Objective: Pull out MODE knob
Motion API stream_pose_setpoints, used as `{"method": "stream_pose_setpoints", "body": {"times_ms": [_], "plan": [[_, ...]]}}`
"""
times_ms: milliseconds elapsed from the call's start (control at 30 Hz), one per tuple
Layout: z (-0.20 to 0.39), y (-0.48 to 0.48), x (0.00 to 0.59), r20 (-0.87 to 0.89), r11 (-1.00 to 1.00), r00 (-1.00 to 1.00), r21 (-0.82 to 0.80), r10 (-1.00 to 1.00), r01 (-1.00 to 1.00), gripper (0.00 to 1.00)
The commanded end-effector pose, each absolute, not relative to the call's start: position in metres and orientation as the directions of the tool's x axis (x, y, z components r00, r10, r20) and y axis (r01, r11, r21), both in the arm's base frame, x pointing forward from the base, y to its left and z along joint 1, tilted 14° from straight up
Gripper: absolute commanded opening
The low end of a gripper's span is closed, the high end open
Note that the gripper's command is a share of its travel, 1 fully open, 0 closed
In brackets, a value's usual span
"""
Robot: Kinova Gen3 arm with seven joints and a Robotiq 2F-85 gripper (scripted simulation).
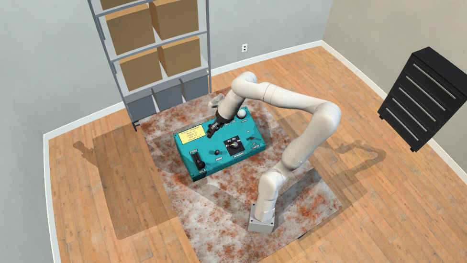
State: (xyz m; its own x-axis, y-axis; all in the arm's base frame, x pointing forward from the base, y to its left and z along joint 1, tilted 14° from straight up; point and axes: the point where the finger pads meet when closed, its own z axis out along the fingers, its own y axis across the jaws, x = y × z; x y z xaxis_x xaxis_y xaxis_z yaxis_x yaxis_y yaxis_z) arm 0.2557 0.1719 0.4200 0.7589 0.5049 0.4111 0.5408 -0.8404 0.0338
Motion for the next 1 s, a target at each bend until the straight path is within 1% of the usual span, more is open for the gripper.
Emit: {"method": "stream_pose_setpoints", "body": {"times_ms": [0, 367, 967], "plan": [[0.41, 0.176, 0.241, 0.418, -0.883, 0.791, 0.063, 0.447, 0.465, 1.0], [0.381, 0.178, 0.212, 0.461, -0.951, 0.832, 0.116, 0.309, 0.288, 1.0], [0.355, 0.171, 0.194, 0.522, -0.979, 0.831, 0.157, 0.192, 0.128, 1.0]]}}
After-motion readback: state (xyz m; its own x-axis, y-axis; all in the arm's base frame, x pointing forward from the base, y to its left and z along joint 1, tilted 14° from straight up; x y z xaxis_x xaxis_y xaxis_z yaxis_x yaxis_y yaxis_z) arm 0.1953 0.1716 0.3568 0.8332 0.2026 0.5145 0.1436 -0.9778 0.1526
